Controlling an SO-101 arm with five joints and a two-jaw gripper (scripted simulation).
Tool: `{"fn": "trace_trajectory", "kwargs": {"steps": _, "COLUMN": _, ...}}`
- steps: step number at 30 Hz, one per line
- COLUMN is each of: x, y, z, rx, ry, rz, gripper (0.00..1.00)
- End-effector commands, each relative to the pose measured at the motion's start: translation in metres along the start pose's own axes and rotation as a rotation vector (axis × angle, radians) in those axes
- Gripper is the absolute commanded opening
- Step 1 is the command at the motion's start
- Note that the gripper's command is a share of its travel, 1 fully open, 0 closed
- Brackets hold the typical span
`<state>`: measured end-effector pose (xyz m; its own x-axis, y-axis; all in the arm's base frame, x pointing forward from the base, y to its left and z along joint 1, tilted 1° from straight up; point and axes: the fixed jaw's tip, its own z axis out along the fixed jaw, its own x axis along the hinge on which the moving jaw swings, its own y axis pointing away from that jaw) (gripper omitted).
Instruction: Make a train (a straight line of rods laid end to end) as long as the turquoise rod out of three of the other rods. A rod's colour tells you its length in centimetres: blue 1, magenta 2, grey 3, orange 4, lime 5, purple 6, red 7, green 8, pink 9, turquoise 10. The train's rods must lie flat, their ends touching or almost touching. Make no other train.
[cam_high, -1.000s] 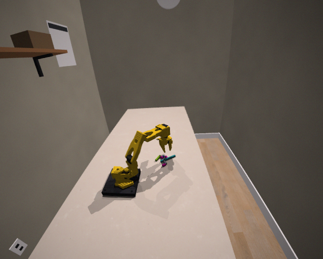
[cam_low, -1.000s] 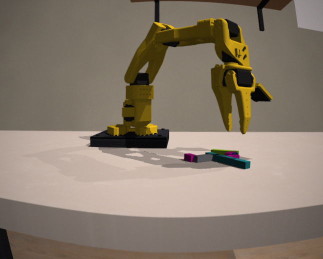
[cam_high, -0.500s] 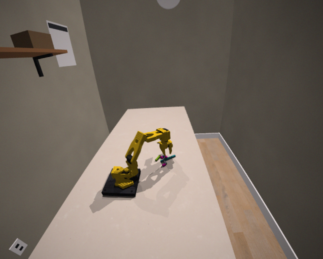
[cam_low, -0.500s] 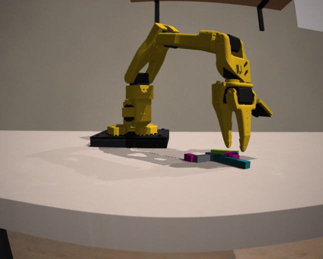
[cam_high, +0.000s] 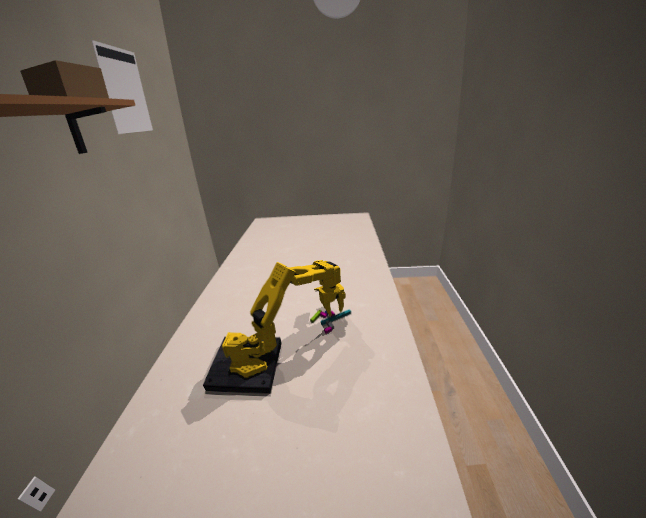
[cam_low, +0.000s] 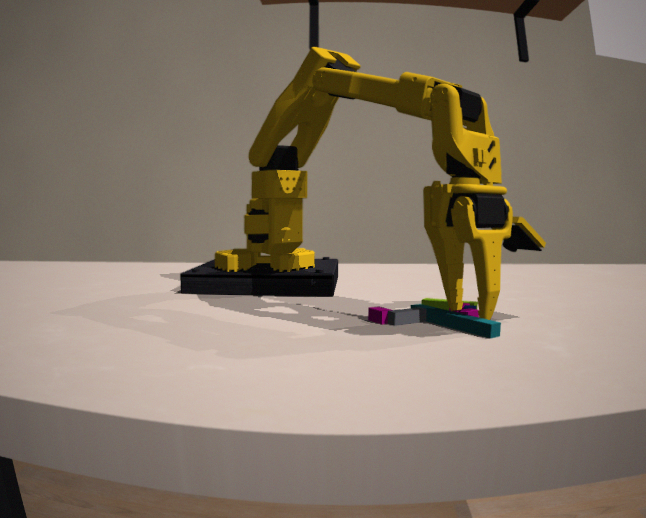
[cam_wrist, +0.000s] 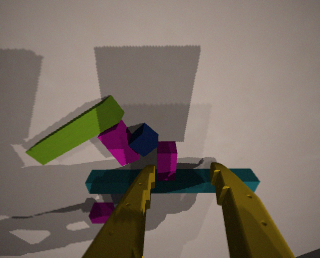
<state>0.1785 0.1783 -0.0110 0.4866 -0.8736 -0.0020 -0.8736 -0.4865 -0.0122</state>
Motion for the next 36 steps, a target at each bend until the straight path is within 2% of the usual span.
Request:
{"fn": "trace_trajectory", "kwargs": {"steps": 1, "x": 0.0035, "y": 0.0044, "z": 0.0069, "rx": -0.030, "ry": 0.007, "rz": 0.018, "gripper": 0.19}}
{"fn": "trace_trajectory", "kwargs": {"steps": 4, "x": 0.0046, "y": 0.0081, "z": 0.0108, "rx": -0.045, "ry": 0.011, "rz": 0.016, "gripper": 0.19}}
{"fn": "trace_trajectory", "kwargs": {"steps": 36, "x": 0.0046, "y": 0.0081, "z": 0.0108, "rx": -0.045, "ry": 0.011, "rz": 0.016, "gripper": 0.15}}
